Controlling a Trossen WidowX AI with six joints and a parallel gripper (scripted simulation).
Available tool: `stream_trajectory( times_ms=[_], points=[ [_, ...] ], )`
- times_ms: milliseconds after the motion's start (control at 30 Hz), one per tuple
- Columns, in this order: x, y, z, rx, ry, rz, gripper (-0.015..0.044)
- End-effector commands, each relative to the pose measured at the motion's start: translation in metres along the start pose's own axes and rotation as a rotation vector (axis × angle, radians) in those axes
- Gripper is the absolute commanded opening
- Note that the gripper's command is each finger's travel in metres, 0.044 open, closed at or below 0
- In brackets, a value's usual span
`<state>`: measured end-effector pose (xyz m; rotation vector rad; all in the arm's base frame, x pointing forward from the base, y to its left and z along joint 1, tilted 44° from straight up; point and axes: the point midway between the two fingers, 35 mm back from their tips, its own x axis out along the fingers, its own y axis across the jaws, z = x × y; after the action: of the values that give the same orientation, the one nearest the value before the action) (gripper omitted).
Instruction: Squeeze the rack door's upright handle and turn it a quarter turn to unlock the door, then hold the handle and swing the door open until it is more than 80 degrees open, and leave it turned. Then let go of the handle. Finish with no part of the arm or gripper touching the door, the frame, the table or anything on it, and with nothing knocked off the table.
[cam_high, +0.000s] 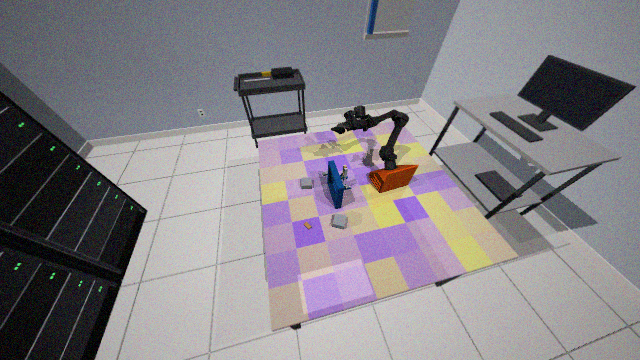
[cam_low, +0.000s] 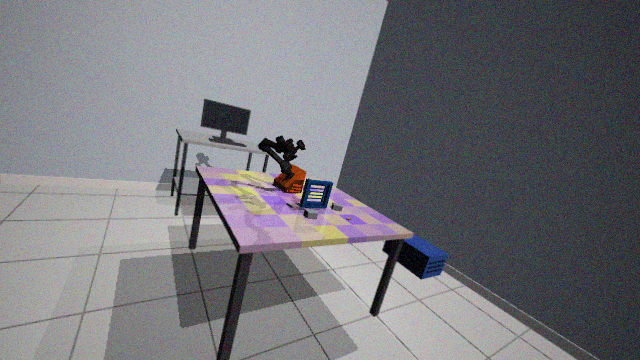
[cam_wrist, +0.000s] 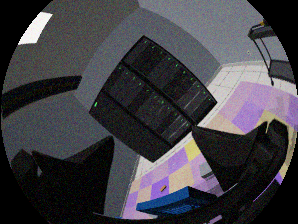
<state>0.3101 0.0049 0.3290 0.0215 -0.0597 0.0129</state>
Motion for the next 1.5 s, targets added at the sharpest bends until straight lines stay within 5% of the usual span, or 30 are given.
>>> stream_trajectory(
  times_ms=[0, 100, 733, 1467],
  points=[
    [0.001, 0.000, -0.001, 0.002, 0.005, -0.001, 0.0374],
    [0.008, 0.000, -0.012, 0.026, 0.074, -0.015, 0.0298],
    [0.038, 0.007, -0.100, 0.125, 0.608, -0.185, 0.0298],
    [0.021, 0.012, -0.176, -0.016, 1.133, -0.477, 0.0298]
  ],
)
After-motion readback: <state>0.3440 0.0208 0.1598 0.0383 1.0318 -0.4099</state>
